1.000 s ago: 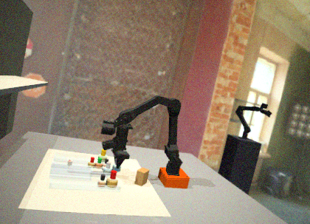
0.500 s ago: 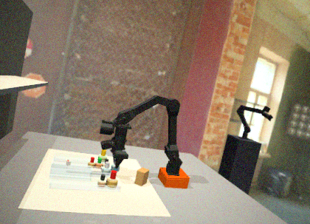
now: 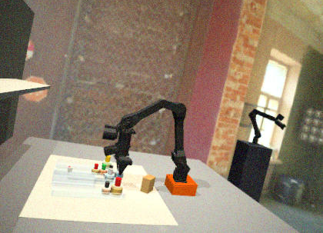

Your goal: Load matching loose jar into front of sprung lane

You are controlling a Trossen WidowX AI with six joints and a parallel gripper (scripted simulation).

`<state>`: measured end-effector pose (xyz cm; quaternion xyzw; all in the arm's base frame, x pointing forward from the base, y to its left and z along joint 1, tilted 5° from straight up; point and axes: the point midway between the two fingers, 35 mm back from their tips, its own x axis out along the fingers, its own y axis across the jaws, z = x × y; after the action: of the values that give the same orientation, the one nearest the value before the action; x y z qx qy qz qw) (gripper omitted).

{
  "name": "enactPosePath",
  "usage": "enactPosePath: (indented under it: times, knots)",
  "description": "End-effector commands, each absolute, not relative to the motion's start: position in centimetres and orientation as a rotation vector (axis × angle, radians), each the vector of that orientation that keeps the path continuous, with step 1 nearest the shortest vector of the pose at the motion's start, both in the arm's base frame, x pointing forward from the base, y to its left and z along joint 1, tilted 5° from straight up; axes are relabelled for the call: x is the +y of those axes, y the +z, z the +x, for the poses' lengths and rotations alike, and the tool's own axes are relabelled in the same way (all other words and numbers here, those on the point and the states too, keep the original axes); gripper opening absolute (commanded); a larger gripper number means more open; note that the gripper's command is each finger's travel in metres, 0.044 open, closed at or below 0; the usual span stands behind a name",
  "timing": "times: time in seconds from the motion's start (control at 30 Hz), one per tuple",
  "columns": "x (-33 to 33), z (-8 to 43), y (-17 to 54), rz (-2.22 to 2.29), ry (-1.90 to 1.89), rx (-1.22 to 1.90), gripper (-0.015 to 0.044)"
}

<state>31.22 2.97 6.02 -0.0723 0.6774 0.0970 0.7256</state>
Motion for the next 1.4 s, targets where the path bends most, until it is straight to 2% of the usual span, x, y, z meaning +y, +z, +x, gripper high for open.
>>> enactPosePath:
  times: [0.0, 1.37]
  knots:
    - [3.3, 32.5, 6.3, -0.157, 0.215, 1.463, 0.0]
    - [3.8, 34.0, 6.7, -0.157, 0.216, 1.461, 0.0]
